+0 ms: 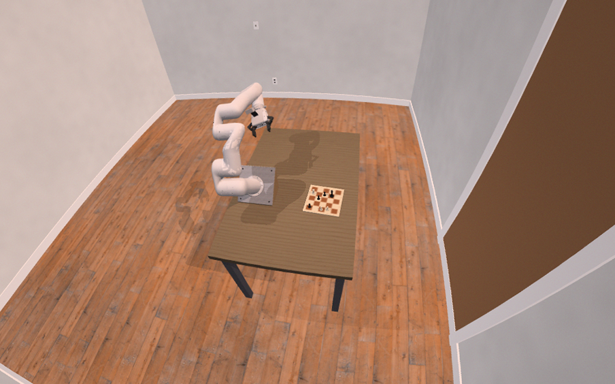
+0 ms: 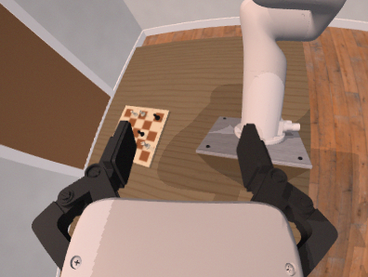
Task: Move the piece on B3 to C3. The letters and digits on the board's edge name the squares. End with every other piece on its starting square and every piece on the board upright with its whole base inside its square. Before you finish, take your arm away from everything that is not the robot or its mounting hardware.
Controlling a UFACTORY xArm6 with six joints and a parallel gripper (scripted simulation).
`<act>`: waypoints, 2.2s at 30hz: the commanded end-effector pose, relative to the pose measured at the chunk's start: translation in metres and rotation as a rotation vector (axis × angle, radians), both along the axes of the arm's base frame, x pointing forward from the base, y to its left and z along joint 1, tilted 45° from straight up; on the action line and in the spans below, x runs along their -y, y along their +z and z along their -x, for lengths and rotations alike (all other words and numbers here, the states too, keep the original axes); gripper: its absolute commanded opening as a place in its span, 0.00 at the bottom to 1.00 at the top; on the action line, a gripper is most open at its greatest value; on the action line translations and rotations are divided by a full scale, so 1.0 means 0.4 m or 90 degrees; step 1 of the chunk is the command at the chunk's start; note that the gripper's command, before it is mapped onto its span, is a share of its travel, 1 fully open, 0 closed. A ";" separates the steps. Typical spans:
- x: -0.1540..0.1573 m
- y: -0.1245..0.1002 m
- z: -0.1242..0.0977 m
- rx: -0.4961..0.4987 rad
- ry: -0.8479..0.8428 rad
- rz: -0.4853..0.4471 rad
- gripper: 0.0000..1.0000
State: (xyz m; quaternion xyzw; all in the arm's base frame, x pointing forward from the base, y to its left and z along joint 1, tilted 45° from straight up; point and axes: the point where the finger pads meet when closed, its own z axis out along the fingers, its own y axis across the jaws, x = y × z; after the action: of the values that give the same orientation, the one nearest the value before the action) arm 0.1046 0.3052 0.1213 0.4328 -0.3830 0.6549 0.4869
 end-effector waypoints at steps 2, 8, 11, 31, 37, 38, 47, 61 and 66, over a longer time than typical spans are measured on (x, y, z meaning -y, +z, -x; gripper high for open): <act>-0.002 0.002 0.000 0.000 0.000 -0.002 1.00; -0.002 0.002 0.000 0.000 0.000 -0.002 1.00; -0.002 0.002 0.000 0.000 0.000 -0.002 1.00; 0.086 -0.026 -0.135 0.003 -0.174 -0.104 1.00; 0.148 -0.044 -0.207 0.023 -0.298 -0.171 1.00; 0.172 -0.050 -0.232 0.035 -0.347 -0.197 1.00; 0.248 -0.070 -0.307 0.092 -0.515 -0.278 1.00; 0.389 -0.090 -0.444 0.266 -0.848 -0.397 1.00; 0.456 -0.090 -0.505 0.349 -0.970 -0.421 1.00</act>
State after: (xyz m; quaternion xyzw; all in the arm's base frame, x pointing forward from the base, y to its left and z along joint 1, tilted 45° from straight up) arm 0.2849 0.1443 0.0857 0.0884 -0.8090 0.1588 0.5590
